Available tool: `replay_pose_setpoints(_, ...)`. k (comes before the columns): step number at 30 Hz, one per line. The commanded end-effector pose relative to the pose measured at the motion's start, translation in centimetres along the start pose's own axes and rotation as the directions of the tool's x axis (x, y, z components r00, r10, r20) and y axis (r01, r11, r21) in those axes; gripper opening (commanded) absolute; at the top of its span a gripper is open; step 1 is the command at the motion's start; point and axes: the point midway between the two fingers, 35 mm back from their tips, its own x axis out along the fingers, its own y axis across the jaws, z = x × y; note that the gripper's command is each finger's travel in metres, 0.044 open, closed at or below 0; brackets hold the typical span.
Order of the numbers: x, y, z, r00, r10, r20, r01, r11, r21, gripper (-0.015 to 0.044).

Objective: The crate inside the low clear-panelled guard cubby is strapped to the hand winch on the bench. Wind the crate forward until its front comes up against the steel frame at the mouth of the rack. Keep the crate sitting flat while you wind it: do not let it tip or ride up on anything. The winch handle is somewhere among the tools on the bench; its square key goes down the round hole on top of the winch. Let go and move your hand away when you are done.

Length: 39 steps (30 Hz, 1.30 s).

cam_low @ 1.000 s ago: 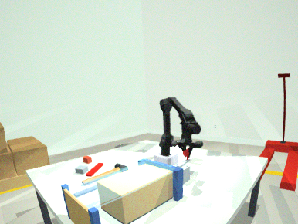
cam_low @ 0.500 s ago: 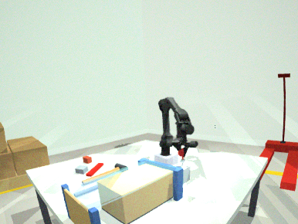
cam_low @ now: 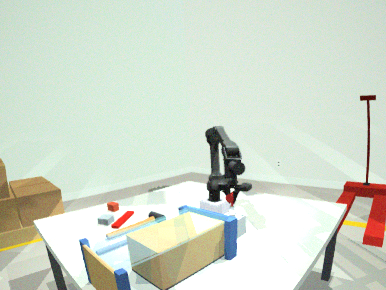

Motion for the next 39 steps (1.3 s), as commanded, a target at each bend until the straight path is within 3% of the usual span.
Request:
replay_pose_setpoints(1, 0.1, -1.3, 0.5, 1.000, -0.026, 0.009, 0.026, 1.000, 0.012, 0.0000)
replay_pose_setpoints(32, 0.0, -3.2, 2.3, 1.000, -0.006, -0.004, 0.006, 1.000, -0.005, 0.0000)
replay_pose_setpoints(39, 0.0, -3.2, 2.4, 1.000, -0.006, -0.005, 0.006, 1.000, -0.005, 0.0184)
